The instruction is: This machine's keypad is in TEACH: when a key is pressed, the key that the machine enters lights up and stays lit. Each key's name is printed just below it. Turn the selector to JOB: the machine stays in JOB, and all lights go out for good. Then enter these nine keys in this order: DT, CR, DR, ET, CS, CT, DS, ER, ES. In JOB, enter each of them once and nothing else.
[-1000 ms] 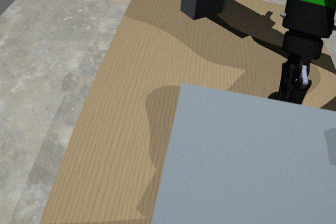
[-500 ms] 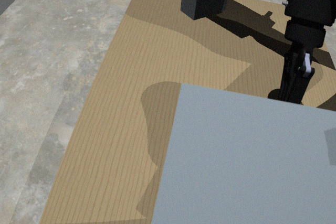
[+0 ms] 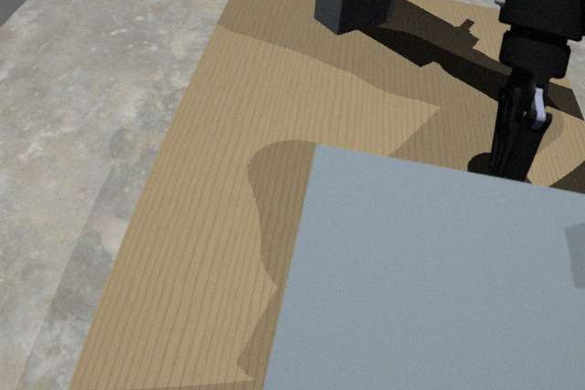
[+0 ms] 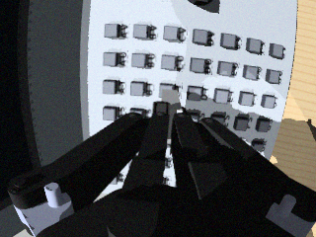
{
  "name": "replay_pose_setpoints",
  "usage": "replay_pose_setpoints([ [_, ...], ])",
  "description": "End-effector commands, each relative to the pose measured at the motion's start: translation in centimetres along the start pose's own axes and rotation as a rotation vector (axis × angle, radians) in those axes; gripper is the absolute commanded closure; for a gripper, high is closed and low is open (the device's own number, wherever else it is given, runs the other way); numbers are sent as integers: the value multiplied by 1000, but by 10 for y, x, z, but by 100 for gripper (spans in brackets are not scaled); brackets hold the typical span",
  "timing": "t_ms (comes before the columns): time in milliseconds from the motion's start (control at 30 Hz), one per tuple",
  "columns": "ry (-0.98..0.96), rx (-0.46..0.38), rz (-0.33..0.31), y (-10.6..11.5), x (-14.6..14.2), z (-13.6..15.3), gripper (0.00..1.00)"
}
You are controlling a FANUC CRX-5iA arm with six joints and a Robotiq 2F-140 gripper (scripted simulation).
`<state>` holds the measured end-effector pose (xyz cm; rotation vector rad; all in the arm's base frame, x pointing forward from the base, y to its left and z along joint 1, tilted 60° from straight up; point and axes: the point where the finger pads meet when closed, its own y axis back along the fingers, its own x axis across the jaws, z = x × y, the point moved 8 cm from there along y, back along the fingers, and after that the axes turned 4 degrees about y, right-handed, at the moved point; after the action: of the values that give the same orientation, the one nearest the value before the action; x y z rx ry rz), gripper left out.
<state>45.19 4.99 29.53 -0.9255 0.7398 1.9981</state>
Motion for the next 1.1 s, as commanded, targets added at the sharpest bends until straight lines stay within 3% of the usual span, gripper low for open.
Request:
replay_pose_setpoints([
  [0,-2,2,-1,0,9,9,100],
  [300,-2,2,-1,0,28,32,100],
  [1067,-2,2,-1,-20,29,32,100],
])
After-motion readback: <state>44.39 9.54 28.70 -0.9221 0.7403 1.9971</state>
